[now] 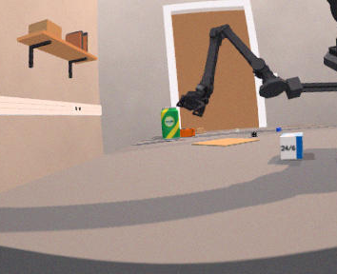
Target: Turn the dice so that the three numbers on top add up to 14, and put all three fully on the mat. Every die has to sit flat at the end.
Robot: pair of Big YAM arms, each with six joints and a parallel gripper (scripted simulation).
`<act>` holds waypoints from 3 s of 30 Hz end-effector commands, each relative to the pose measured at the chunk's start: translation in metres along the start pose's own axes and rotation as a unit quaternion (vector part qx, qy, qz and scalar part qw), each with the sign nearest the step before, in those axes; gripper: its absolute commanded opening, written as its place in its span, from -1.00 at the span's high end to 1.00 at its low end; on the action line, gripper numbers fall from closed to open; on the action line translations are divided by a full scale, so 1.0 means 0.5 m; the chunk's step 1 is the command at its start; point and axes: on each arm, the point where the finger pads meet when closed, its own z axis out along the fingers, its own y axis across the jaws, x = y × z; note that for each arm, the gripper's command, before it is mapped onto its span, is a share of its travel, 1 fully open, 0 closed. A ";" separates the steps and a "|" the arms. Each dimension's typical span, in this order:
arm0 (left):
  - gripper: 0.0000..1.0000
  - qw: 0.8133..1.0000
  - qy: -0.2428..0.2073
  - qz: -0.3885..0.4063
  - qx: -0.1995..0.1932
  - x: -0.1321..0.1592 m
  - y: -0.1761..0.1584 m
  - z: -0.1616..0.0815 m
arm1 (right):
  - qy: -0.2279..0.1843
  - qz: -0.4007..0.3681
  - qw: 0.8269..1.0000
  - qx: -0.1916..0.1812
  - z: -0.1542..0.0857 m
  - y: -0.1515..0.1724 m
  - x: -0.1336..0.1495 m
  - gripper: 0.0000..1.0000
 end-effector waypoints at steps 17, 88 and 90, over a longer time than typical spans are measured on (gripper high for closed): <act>-1.00 1.000 -0.027 0.008 -0.001 -0.045 0.004 -0.017 | 0.242 -0.050 0.948 -0.201 0.026 0.389 -0.270 -1.00; -1.00 1.000 -0.027 0.008 -0.001 -0.045 0.004 -0.017 | 0.489 -0.090 0.784 -0.370 0.097 0.851 -0.418 0.40; -1.00 1.000 -0.027 0.008 -0.001 -0.045 0.004 -0.017 | 0.489 -0.090 0.784 -0.371 0.096 0.851 -0.418 0.40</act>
